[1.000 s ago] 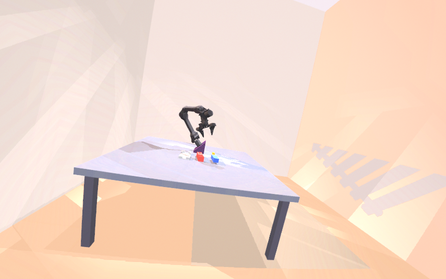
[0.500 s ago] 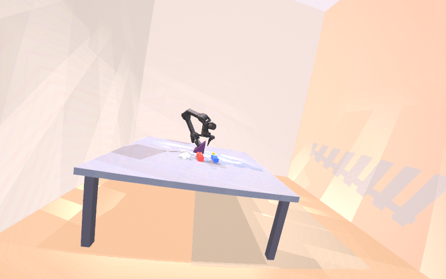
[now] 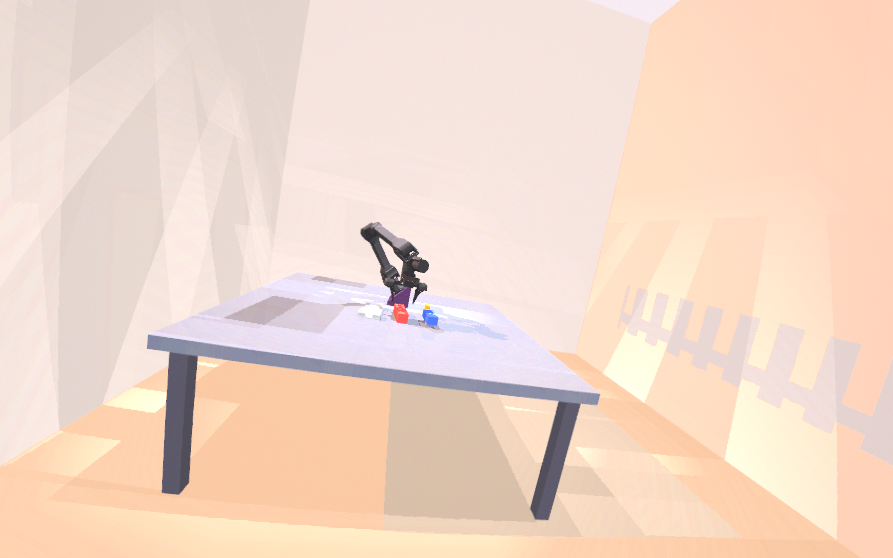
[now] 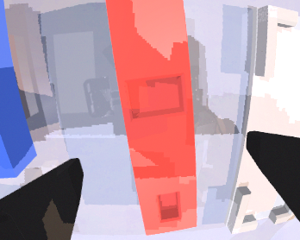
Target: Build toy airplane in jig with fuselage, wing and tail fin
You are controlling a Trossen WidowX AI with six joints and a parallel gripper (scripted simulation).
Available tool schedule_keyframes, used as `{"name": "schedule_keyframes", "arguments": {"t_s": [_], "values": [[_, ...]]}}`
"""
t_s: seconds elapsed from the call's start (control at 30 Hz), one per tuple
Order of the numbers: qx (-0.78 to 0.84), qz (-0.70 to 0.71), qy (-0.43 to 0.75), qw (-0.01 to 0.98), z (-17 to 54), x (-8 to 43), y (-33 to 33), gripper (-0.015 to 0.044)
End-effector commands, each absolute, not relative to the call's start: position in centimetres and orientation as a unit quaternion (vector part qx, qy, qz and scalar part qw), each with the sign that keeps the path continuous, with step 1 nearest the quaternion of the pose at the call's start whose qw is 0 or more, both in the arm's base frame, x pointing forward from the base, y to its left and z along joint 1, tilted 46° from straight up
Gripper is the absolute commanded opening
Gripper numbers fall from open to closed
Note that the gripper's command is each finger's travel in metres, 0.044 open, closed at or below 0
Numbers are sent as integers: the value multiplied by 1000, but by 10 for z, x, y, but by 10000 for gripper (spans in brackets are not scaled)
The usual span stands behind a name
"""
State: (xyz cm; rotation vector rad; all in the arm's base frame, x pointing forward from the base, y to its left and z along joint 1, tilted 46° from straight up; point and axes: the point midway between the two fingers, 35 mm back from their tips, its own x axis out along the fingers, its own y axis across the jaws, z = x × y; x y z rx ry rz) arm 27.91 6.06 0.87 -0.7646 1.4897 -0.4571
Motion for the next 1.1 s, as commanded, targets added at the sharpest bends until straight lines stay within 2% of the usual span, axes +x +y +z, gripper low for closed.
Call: {"name": "schedule_keyframes", "arguments": {"t_s": [0.0, 1.07], "values": [[-341, -202, 655, 644, 0, 278, 51, 440], [-341, -203, 654, 644, -31, 281, 18, 440]]}}
